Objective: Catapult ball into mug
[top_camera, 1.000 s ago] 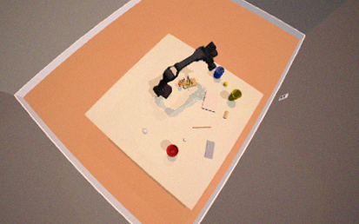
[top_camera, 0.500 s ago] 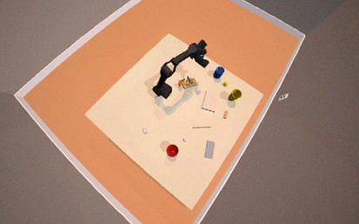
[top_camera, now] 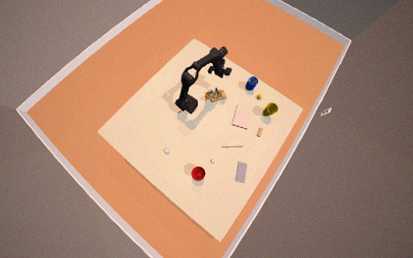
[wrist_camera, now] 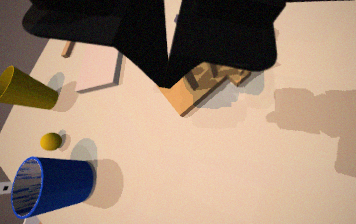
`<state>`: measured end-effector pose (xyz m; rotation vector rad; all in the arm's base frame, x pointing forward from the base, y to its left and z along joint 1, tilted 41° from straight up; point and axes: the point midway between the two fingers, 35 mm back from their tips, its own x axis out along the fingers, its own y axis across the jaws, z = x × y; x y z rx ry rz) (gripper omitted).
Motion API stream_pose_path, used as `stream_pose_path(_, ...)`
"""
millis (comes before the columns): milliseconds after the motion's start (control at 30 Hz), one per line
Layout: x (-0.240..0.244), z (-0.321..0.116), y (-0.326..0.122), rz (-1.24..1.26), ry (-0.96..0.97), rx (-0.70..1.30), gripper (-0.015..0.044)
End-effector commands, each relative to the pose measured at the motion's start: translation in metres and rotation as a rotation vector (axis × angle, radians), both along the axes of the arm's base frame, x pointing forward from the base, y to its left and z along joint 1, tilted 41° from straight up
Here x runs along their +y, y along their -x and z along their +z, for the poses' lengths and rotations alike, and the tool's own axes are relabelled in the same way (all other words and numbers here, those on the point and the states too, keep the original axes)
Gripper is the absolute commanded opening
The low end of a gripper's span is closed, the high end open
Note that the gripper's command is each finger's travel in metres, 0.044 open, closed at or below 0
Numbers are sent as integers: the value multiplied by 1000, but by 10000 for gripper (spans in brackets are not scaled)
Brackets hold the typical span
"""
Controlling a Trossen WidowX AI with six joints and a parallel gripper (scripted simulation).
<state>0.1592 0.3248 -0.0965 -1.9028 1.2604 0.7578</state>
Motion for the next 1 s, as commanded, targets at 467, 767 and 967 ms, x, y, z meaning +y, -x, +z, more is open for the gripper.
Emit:
stream_pose_path(467,-63,23,54,324,476,202,0)
stream_pose_path(767,-91,43,74,466,725,309,0)
stream_pose_path(967,-100,53,80,515,823,350,0)
